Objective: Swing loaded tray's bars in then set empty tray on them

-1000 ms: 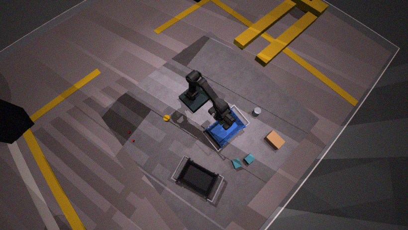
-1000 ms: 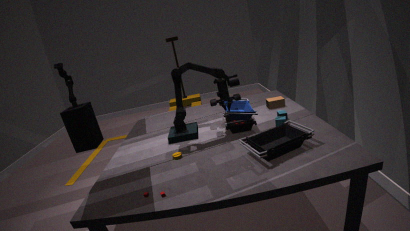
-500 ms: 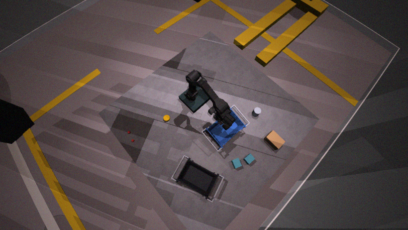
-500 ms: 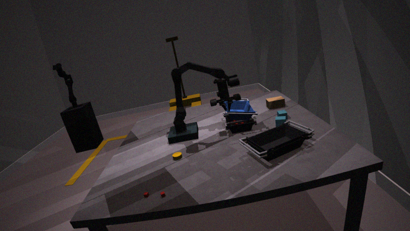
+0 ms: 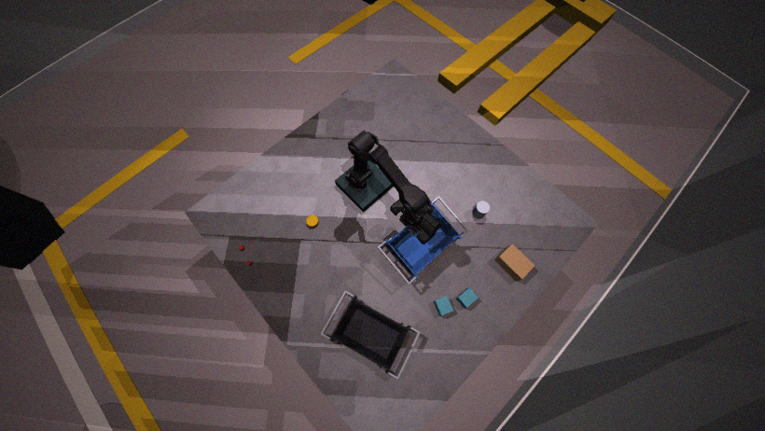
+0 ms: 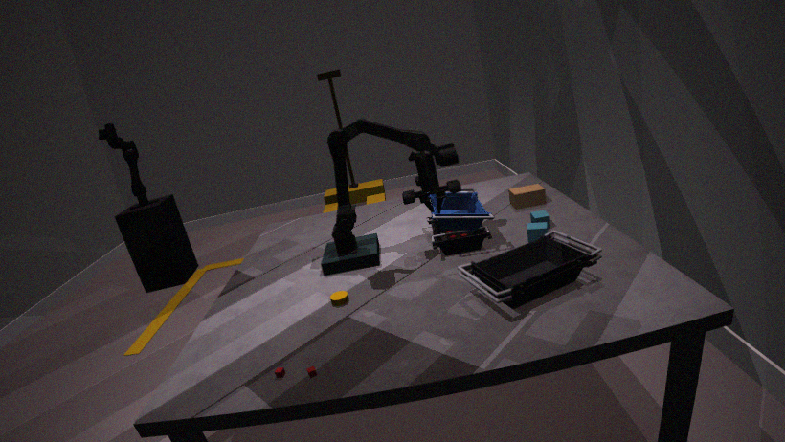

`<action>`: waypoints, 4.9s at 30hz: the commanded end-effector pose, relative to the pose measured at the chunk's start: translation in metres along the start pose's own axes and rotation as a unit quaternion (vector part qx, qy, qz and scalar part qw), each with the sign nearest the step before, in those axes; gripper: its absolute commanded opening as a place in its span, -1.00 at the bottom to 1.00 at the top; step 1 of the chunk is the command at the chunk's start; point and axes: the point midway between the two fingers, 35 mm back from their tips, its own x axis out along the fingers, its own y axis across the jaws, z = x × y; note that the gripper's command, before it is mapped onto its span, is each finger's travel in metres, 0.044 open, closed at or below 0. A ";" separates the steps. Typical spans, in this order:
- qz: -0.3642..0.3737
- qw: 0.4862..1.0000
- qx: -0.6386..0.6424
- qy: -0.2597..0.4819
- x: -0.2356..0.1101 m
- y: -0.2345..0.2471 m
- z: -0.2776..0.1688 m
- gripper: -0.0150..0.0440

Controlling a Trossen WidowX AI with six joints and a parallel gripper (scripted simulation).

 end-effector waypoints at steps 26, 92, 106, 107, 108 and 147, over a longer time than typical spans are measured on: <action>0.020 1.000 0.002 0.000 0.011 0.009 0.000 -0.49; 0.020 1.000 0.002 0.000 0.019 0.011 0.000 -0.49; 0.020 1.000 0.002 0.000 0.019 0.011 0.000 -0.49; 0.020 1.000 0.002 0.000 0.019 0.011 0.000 -0.49; 0.020 1.000 0.002 0.000 0.019 0.011 0.000 -0.49; 0.020 1.000 0.002 0.000 0.019 0.011 0.000 0.15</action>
